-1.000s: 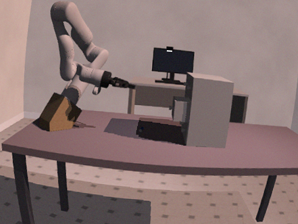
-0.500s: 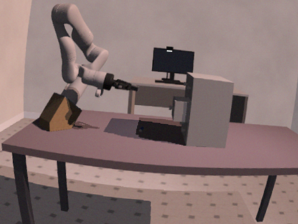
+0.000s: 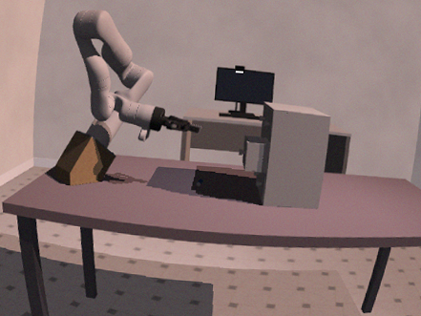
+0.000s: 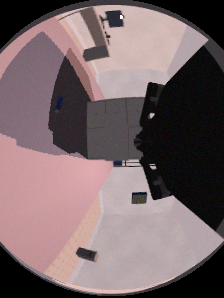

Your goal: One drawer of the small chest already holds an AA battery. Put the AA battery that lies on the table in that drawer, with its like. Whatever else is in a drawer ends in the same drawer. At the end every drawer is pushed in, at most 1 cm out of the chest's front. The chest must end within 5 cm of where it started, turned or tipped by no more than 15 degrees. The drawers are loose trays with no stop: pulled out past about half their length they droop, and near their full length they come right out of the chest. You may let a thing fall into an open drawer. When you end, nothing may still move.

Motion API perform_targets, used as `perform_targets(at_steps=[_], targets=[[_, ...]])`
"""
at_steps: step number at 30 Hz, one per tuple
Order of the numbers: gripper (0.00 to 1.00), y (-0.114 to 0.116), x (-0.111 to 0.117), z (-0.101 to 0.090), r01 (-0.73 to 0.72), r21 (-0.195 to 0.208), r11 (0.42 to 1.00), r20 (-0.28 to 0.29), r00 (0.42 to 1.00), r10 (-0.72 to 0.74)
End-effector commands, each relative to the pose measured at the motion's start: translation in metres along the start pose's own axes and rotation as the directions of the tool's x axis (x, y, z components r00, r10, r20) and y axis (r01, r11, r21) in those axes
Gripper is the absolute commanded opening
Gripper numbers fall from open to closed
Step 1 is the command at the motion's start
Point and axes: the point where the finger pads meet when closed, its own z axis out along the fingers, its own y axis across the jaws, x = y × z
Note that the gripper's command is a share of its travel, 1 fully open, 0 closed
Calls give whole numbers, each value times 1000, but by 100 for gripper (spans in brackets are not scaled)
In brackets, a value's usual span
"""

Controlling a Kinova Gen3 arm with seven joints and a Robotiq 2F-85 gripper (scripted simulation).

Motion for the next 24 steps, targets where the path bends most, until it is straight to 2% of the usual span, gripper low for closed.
perform_targets(at_steps=[1, 24], targets=[[0, 2, 0, 1, -7, 3, 1000, 1, 1000, 7], [0, 4, 5, 13, -7, 5, 1000, 1, 1000, 7]])
